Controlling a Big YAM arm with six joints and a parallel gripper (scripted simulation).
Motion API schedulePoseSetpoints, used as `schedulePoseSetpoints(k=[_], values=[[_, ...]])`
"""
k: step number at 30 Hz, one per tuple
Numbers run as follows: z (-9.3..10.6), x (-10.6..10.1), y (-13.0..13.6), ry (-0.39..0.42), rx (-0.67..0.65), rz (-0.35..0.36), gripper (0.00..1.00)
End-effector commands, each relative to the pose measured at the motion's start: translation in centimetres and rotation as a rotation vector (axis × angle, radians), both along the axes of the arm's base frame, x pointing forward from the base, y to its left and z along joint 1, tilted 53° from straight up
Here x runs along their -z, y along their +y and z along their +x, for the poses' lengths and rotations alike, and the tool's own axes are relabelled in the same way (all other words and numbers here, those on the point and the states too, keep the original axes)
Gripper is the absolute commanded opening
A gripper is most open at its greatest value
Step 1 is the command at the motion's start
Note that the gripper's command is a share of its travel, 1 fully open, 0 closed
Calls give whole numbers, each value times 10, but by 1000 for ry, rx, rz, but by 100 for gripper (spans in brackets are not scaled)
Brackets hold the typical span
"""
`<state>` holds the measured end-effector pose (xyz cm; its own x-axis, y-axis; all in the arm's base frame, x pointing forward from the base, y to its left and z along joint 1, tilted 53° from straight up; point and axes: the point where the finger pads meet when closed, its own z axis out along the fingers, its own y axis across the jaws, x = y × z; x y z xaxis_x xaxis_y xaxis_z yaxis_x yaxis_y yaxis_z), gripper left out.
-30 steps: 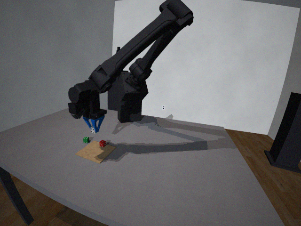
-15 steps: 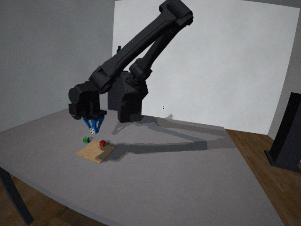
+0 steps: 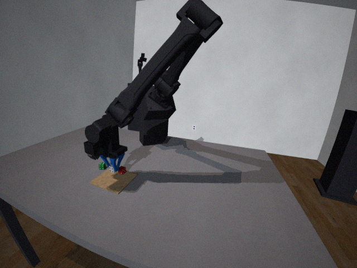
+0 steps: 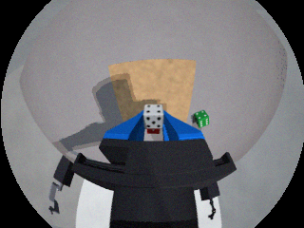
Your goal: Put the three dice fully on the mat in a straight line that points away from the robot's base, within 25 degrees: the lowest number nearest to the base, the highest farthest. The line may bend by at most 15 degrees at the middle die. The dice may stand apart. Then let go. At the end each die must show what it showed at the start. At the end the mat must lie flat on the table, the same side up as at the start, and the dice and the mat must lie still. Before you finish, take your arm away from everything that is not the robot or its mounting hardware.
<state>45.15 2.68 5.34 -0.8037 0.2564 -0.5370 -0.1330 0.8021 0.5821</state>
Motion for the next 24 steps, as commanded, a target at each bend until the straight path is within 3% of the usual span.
schedulePoseSetpoints(k=[1,10,12,24], values=[[9,0,2,-2,17,14,20],[23,17,16,0,17,15,20],[22,19,9,4,34,16,20],[23,16,10,-5,29,13,20]])
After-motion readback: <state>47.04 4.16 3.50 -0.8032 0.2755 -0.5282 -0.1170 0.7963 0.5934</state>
